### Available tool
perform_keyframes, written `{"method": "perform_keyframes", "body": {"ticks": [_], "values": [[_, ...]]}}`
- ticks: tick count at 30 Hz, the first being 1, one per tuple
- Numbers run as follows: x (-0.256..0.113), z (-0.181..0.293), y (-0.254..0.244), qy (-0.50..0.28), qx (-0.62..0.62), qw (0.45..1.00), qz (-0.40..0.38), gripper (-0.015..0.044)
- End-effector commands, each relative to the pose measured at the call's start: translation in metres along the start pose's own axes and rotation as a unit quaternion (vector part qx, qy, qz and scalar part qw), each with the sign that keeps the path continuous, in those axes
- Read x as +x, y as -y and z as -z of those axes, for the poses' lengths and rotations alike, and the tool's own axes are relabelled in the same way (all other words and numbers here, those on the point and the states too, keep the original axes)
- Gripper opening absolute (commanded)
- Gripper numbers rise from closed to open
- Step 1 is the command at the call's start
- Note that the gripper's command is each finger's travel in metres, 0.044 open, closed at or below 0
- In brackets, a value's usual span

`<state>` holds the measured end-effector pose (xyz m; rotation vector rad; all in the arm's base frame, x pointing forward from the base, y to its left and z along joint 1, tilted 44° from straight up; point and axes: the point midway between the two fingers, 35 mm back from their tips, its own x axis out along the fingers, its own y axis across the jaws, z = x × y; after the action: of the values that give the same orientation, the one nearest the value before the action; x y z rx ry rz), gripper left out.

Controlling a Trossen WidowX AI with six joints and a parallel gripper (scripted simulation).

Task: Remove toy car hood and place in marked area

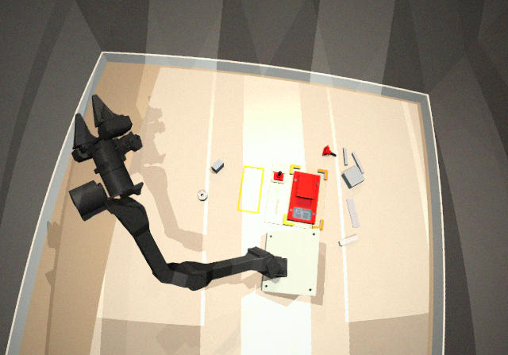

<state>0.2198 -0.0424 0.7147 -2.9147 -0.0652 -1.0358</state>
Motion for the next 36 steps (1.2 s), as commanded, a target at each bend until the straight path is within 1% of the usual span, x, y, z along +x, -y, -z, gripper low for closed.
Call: {"method": "perform_keyframes", "body": {"ticks": [1, 5, 8, 10, 15, 19, 23, 26, 31, 36], "values": [[0.013, -0.043, -0.021, 0.052, 0.055, 0.997, -0.019, 0.0440], [0.022, -0.086, -0.041, 0.102, 0.120, 0.987, -0.041, 0.0440], [0.023, -0.108, -0.052, 0.126, 0.174, 0.975, -0.057, 0.0440], [0.025, -0.134, -0.064, 0.154, 0.214, 0.962, -0.076, 0.0440], [0.023, -0.203, -0.093, 0.220, 0.312, 0.915, -0.131, 0.0440], [0.014, -0.261, -0.116, 0.267, 0.392, 0.860, -0.186, 0.0440], [-0.002, -0.317, -0.135, 0.304, 0.466, 0.793, -0.247, 0.0440], [-0.019, -0.358, -0.148, 0.327, 0.517, 0.733, -0.297, 0.0440], [-0.059, -0.428, -0.165, 0.353, 0.593, 0.608, -0.393, 0.0440], [-0.108, -0.490, -0.174, 0.358, 0.646, 0.462, -0.490, 0.0440]]}}
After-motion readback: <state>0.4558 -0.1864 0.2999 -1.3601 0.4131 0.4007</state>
